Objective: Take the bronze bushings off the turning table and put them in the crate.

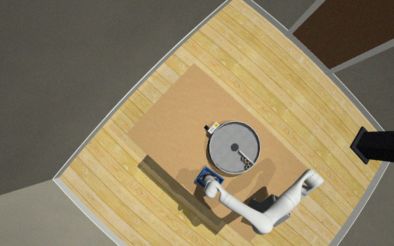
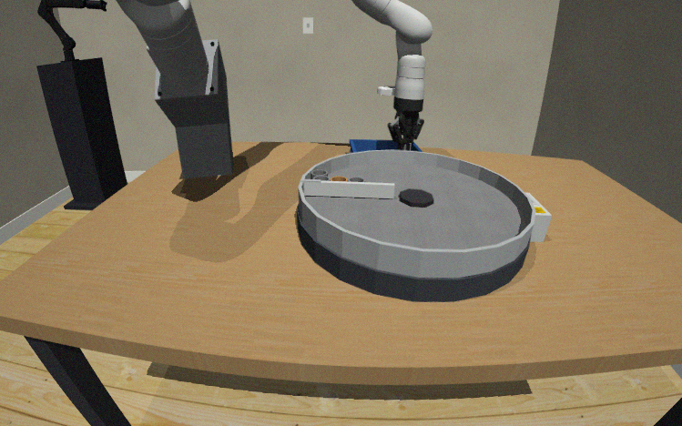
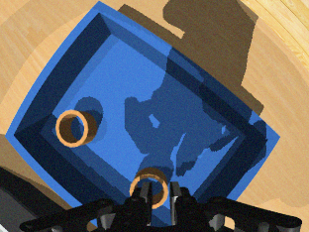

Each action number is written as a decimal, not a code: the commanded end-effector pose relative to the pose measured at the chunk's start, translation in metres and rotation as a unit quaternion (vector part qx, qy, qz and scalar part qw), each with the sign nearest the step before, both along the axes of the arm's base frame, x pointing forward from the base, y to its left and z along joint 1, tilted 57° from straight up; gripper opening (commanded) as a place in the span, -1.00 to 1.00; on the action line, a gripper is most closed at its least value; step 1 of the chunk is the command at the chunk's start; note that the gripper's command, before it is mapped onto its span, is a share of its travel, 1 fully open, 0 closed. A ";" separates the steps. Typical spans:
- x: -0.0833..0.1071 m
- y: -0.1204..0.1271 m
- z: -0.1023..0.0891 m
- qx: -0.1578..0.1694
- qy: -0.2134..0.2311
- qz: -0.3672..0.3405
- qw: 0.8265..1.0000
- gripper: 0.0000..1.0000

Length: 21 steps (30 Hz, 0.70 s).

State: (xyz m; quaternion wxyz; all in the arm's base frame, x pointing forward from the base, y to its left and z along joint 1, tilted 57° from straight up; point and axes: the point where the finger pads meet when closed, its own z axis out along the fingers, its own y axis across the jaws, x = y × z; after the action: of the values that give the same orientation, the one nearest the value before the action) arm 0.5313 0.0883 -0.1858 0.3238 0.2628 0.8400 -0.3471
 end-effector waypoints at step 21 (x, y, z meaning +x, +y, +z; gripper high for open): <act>-0.001 0.008 0.004 0.001 -0.001 0.002 1.000 -0.69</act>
State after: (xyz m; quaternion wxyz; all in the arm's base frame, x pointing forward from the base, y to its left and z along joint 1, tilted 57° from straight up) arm 0.5298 0.0939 -0.1827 0.3241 0.2624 0.8403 -0.3464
